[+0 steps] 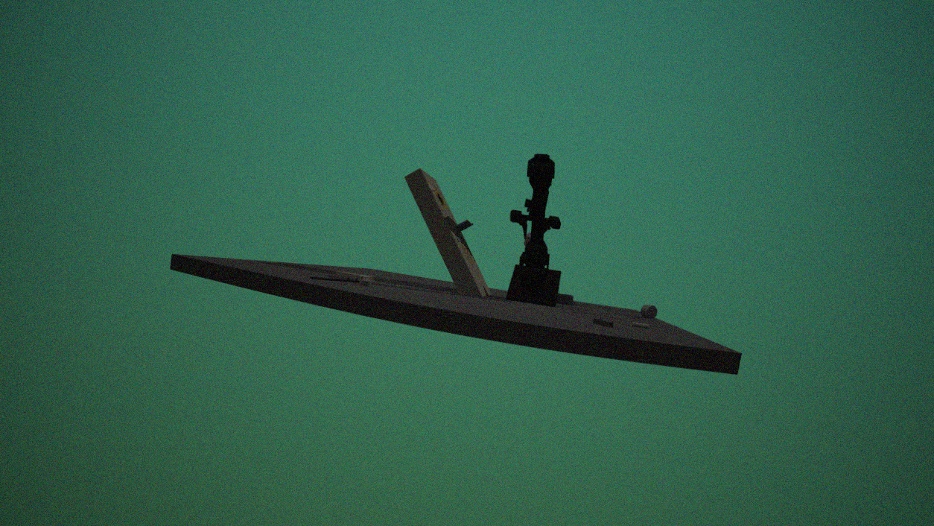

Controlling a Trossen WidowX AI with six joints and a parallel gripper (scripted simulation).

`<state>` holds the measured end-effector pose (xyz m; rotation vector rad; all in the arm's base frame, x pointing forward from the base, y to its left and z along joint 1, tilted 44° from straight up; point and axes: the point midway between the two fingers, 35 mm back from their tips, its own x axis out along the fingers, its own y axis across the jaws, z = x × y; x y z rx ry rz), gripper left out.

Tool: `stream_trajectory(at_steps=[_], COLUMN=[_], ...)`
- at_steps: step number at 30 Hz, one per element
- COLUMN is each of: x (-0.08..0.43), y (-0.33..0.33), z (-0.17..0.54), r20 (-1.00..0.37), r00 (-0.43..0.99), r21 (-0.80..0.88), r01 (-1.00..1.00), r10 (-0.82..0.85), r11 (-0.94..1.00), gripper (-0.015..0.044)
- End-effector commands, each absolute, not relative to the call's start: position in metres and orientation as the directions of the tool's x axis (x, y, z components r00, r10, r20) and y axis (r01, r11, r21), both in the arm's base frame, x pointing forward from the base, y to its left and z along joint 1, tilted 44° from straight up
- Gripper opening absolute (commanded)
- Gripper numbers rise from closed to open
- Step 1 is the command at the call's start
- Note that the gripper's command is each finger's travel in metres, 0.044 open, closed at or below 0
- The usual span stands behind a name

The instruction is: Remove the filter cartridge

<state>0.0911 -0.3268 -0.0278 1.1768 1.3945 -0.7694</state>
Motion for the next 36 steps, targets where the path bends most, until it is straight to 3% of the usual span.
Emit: stream_trajectory(at_steps=[1, 18, 36], x=[0.066, -0.02, -0.028], y=[-0.322, -0.276, -0.237], z=[-0.046, -0.1, -0.145], r20=[-0.976, -0.972, -0.971], r00=[0.051, -0.117, -0.124], r21=[0.1, -0.122, -0.132], r01=[0.968, 0.992, 0.991], r10=[0.211, 0.202, 0.203], r11=[0.228, -0.015, -0.024], gripper=[0.0, 0.0, 0.0])
